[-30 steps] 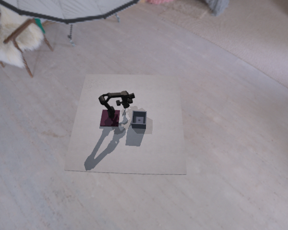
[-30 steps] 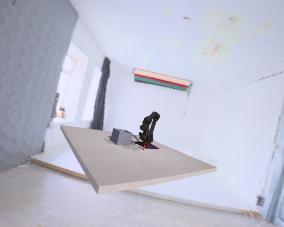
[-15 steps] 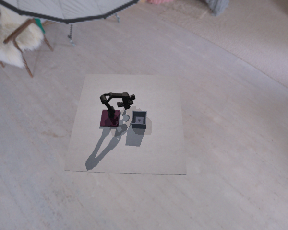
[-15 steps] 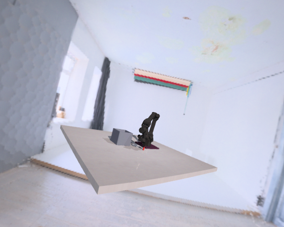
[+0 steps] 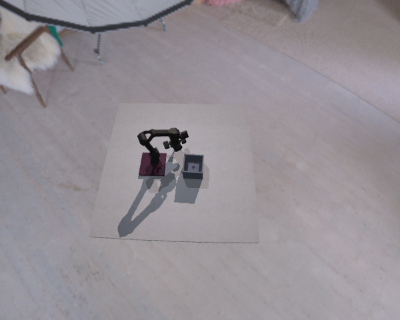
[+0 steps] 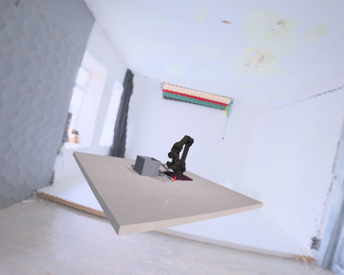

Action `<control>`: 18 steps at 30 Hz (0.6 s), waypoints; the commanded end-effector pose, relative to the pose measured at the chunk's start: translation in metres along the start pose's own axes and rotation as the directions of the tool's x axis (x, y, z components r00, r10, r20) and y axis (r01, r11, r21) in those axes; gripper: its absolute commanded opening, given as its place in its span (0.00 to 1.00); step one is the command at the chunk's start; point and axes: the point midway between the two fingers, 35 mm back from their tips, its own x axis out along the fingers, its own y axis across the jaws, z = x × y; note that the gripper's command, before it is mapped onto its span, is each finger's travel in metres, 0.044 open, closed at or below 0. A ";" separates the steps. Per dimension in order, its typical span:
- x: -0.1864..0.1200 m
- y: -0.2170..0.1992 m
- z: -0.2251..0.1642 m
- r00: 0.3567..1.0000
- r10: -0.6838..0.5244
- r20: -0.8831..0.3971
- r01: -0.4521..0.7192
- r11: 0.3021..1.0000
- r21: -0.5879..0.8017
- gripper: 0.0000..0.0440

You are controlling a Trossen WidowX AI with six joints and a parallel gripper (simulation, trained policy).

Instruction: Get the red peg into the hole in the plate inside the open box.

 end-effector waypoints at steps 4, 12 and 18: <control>-0.028 0.005 -0.008 0.994 0.095 -0.052 -0.097 0.995 -0.034 0.00; -0.066 0.008 -0.009 0.978 0.198 -0.063 -0.203 0.976 -0.081 0.00; -0.096 0.007 -0.004 0.960 0.277 -0.041 -0.280 0.954 -0.106 0.00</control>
